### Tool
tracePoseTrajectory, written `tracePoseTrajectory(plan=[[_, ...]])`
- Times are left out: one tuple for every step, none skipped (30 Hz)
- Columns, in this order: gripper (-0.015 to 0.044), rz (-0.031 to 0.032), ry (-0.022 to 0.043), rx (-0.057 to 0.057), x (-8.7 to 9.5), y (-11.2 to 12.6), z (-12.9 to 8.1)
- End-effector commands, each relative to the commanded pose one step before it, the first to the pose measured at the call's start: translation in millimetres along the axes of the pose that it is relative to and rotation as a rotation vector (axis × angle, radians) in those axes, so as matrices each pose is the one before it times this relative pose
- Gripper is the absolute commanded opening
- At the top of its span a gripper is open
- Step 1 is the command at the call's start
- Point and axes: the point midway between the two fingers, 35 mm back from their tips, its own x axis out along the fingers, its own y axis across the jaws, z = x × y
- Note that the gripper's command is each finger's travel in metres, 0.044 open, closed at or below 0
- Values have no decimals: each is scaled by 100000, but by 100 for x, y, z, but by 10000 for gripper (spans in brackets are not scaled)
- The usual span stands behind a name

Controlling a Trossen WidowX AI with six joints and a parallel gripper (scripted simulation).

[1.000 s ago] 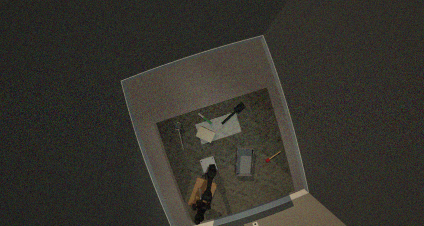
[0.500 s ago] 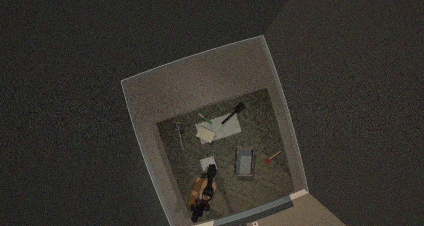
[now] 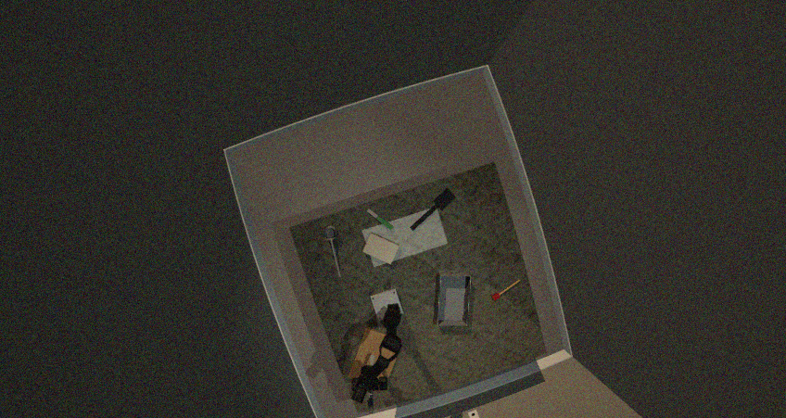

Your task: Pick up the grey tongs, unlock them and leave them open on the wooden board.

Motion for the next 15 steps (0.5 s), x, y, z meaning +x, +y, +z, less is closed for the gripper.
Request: tracePoseTrajectory(plan=[[-150,-506,8627,-1811,-1278,-366,-618],[-150,-143,2262,-592,-302,-83,-142],[-150,-147,2242,-631,-304,-90,-142],[-150,-151,2221,-670,-305,-97,-143],[-150,-155,2200,-708,-306,-104,-143],[-150,-160,2178,-746,-307,-111,-144],[-150,-166,2155,-784,-308,-118,-144],[-150,-172,2132,-822,-309,-126,-144],[-150,-178,2108,-859,-309,-133,-144],[-150,-152,1724,-738,-255,-115,-120],[-150,-94,1034,-458,-154,-72,-73],[-150,-32,343,-155,-51,-24,-25],[-150,0,0,0,0,0,0],[-150,0,0,0,0,0,0],[-150,0,0,0,0,0,0]])
